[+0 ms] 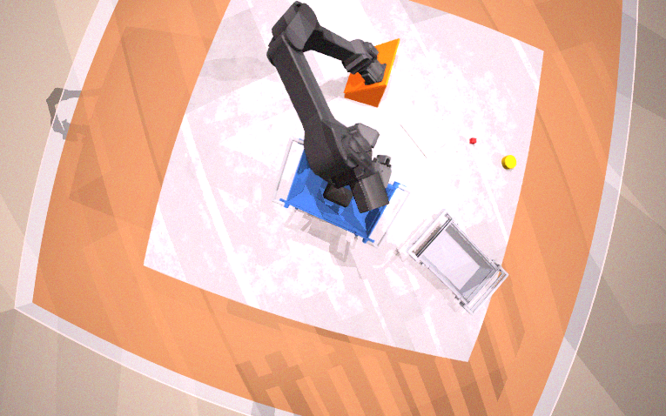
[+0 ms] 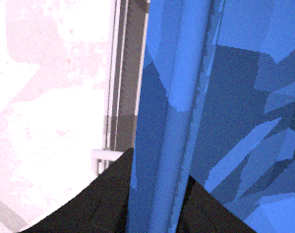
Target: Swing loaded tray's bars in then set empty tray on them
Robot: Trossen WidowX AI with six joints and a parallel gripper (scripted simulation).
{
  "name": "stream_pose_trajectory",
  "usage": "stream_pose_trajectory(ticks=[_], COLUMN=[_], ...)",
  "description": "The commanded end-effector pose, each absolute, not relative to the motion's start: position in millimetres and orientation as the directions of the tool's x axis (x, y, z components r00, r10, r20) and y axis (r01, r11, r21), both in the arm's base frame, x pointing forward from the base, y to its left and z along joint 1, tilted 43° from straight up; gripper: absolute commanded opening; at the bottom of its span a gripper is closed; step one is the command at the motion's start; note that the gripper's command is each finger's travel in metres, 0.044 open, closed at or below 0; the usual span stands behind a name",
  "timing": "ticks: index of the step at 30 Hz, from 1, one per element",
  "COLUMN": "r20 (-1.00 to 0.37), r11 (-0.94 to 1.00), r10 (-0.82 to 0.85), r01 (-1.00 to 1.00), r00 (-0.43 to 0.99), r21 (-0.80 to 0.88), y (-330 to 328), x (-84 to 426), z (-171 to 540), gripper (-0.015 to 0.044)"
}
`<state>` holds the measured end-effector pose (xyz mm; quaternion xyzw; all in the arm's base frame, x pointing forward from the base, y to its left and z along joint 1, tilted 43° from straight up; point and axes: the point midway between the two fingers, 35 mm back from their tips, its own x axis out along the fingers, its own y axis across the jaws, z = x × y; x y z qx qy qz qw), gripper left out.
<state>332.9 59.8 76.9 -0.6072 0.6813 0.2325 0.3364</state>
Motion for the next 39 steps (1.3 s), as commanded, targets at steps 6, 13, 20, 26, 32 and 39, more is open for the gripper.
stream_pose_trajectory(ticks=[6,13,20,26,32,39], r20=[-0.739,-0.74,-0.74,-0.74,-0.739,-0.739], r11=[0.137,0.137,0.136,0.136,0.136,0.136], r10=[-0.673,-0.673,-0.673,-0.673,-0.673,-0.674], r01=[-0.984,-0.984,-0.984,-0.984,-0.984,-0.984], r00=[-0.01,-0.01,-0.009,-0.009,-0.009,-0.009], r21=[-0.111,-0.111,-0.112,-0.112,-0.112,-0.112], y=[66.0,63.2,55.6,49.1,42.7,35.8], x=[335.2,335.4,335.8,335.6,335.0,333.5], z=[79.9,76.9,68.3,61.1,53.9,45.9], gripper=[0.0,0.0,0.0,0.0,0.0,0.0])
